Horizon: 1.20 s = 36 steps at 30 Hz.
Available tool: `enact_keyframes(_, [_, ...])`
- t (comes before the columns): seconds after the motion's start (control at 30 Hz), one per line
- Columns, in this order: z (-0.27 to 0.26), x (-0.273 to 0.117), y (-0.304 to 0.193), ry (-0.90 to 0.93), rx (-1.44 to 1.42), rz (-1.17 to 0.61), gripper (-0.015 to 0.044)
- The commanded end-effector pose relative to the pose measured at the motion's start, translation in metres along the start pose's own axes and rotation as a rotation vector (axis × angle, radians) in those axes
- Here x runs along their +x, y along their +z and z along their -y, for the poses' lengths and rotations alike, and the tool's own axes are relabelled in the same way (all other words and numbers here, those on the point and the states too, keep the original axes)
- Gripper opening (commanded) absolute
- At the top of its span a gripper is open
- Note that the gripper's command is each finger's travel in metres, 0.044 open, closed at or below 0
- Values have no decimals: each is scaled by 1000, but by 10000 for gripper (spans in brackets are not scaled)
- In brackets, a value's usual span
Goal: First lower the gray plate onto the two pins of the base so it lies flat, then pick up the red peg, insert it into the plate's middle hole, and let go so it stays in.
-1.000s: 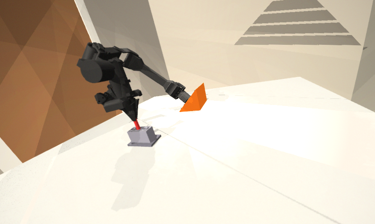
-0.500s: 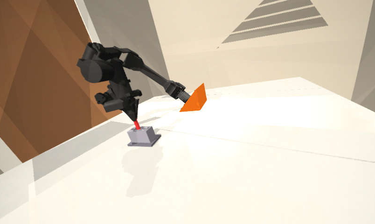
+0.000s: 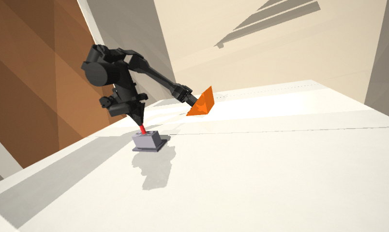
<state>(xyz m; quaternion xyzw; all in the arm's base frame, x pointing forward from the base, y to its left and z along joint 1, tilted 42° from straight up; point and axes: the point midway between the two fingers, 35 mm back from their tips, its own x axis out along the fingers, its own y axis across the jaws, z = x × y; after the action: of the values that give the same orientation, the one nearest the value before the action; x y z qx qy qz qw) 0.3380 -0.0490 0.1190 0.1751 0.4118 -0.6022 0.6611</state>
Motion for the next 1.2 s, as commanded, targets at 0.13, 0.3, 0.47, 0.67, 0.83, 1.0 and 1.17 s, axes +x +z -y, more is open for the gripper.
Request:
enact_keyframes(0.13, [0,1,0,0,0,0,0])
enact_keyframes(0.3, [0,1,0,0,0,0,0])
enact_keyframes(0.47, [0,1,0,0,0,0,105])
enact_keyframes(0.67, [0,1,0,0,0,0,150])
enact_keyframes(0.83, [0,1,0,0,0,0,150])
enact_keyframes(1.0, [0,-2,0,-2,-1,3,150])
enact_keyframes(1.17, [1,-6,-1,-2,-2,4,150])
